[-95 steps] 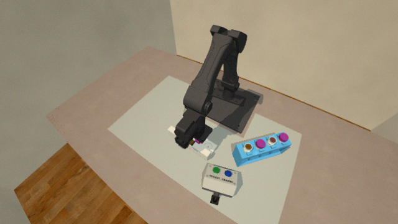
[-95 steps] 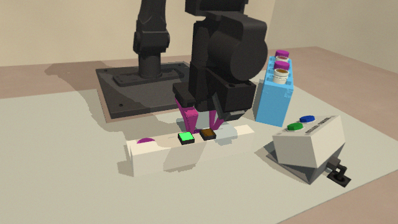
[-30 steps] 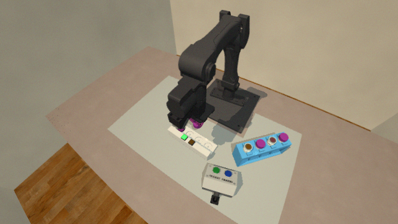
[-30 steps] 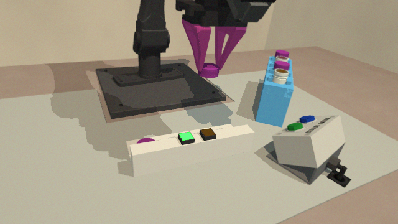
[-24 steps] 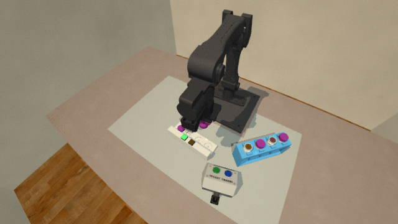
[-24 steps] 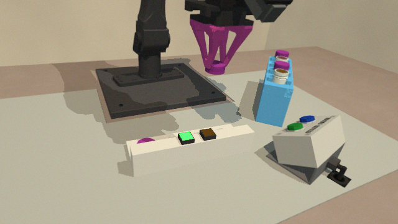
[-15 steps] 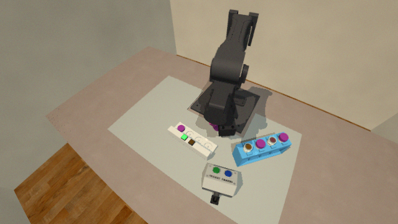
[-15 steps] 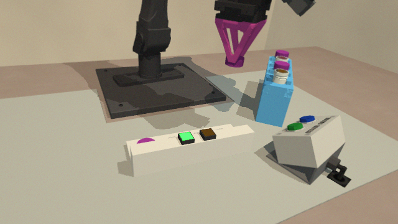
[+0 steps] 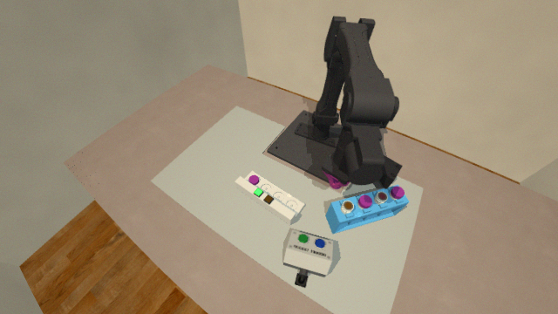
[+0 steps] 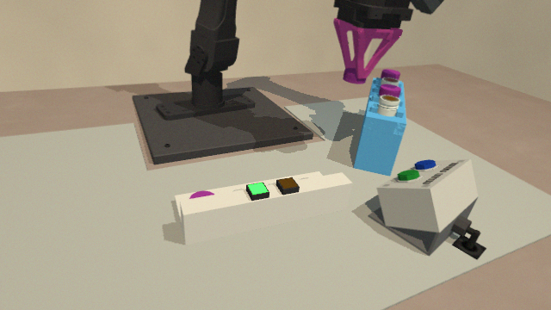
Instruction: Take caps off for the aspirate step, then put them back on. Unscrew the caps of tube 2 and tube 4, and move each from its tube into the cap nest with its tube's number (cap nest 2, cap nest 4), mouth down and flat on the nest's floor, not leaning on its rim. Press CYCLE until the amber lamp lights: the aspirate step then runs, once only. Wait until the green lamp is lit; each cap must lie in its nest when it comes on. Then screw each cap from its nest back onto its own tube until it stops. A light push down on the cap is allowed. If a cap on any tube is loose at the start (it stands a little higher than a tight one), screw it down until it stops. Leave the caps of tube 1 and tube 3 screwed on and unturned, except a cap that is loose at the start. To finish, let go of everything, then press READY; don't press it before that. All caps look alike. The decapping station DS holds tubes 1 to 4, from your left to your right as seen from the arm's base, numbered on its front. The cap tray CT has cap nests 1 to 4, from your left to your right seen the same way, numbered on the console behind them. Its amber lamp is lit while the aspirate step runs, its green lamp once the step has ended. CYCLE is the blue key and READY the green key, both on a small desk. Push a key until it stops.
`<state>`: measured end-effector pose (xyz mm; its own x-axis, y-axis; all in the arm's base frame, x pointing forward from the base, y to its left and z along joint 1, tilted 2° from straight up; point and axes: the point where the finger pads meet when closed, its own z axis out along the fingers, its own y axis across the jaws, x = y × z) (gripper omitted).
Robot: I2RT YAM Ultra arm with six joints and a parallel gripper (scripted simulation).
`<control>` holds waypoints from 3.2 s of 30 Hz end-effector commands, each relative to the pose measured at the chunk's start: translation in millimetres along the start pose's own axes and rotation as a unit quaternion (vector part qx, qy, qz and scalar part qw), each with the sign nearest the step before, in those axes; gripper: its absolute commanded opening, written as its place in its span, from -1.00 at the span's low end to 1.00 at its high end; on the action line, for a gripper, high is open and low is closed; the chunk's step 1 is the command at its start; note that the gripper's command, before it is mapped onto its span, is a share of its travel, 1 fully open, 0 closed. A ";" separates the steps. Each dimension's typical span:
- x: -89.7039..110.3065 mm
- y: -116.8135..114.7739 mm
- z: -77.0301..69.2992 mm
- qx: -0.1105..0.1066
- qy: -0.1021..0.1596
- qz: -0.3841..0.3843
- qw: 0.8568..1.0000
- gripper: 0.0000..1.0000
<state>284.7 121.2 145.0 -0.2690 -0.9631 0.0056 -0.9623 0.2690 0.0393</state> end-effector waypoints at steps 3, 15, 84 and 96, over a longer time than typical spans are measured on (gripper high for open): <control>-21.8 10.2 -5.4 0.007 -0.007 -0.061 0.998 -1.00; -108.9 59.8 -6.4 0.006 -0.009 -0.061 0.998 -1.00; -118.4 64.9 28.6 0.006 -0.009 -0.061 0.998 -1.00; -118.3 64.9 28.6 0.006 -0.009 -0.061 0.998 -0.02</control>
<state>252.3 252.1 115.1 -0.1480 -0.9890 -0.0070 -0.9885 0.1477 0.0337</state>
